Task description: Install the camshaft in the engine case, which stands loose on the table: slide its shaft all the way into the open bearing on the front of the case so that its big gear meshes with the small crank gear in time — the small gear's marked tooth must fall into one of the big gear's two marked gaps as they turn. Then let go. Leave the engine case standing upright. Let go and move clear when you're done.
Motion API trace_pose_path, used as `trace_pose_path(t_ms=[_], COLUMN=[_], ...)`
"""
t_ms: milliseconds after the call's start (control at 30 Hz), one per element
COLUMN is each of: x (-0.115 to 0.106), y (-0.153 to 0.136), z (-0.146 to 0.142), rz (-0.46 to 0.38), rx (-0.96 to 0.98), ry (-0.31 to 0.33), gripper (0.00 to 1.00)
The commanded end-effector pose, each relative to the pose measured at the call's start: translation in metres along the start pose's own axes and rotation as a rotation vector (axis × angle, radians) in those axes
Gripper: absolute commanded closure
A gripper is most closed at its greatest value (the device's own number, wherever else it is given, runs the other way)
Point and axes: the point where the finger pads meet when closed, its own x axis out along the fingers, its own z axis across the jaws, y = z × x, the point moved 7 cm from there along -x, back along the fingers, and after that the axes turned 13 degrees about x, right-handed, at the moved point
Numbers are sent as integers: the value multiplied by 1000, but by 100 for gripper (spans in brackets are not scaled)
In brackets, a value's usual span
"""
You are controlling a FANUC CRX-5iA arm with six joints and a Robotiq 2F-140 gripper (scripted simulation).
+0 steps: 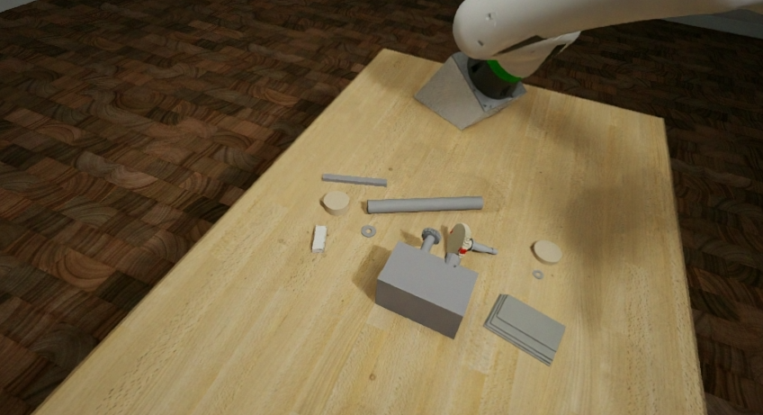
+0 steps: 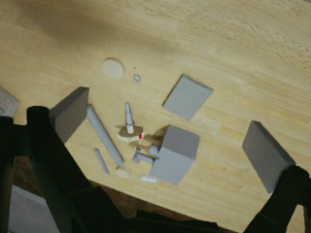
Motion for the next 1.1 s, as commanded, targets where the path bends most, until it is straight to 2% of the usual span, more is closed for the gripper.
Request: trace_pose_path(t_ms=[0, 700, 833, 967, 1067], x=[-1, -1, 2, 10, 13], y=[-1, -2, -13, -39, -47], z=[0, 1, 6, 15, 16], rz=[1, 5, 29, 84, 103], rx=[1, 16, 108, 321, 396], ry=[-2, 0, 8, 35, 46], gripper=[0, 0, 0, 0, 0])
